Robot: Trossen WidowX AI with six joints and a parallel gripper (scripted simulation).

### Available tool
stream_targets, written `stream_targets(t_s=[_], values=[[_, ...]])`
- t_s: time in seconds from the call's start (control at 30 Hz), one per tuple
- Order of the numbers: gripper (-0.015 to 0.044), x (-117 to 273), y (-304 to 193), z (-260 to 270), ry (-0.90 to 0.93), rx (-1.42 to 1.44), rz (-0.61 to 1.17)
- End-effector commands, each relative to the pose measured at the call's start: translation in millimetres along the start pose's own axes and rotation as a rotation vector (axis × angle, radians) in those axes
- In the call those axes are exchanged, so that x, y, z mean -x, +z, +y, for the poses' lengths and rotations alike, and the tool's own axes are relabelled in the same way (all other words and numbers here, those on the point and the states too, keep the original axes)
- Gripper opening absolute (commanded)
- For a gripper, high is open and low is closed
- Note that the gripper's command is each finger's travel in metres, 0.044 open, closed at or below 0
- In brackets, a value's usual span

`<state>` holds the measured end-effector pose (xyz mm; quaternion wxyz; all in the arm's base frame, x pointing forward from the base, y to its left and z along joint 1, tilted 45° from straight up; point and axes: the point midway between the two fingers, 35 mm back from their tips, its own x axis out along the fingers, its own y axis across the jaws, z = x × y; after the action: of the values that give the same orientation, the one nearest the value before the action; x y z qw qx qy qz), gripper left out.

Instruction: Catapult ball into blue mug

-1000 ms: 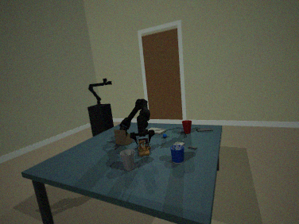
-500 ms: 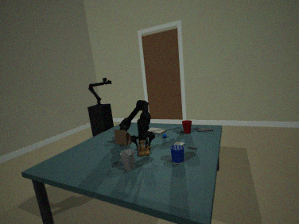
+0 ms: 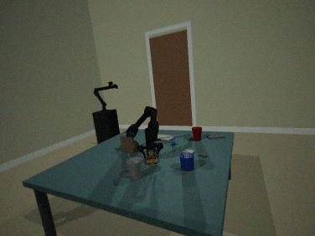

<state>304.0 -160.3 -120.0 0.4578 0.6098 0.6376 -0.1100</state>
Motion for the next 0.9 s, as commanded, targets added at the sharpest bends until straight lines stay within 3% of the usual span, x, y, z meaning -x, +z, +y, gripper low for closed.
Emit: stream_targets(t_s=[0.0, 0.3, 0.5, 0.63, 0.87], values=[[0.0387, 0.3, 0.1, 0.0, 0.000, 0.000, 0.000], [0.0151, 0.3, 0.1, 0.0, 0.000, 0.000, 0.000], [0.0111, 0.3, 0.1, 0.0, 0.000, 0.000, 0.000], [0.0006, 39.1, 1.2, -0.4, -0.003, -0.001, -0.002], [0.0000, 50.3, 0.6, -0.9, -0.004, 0.021, -0.002]])
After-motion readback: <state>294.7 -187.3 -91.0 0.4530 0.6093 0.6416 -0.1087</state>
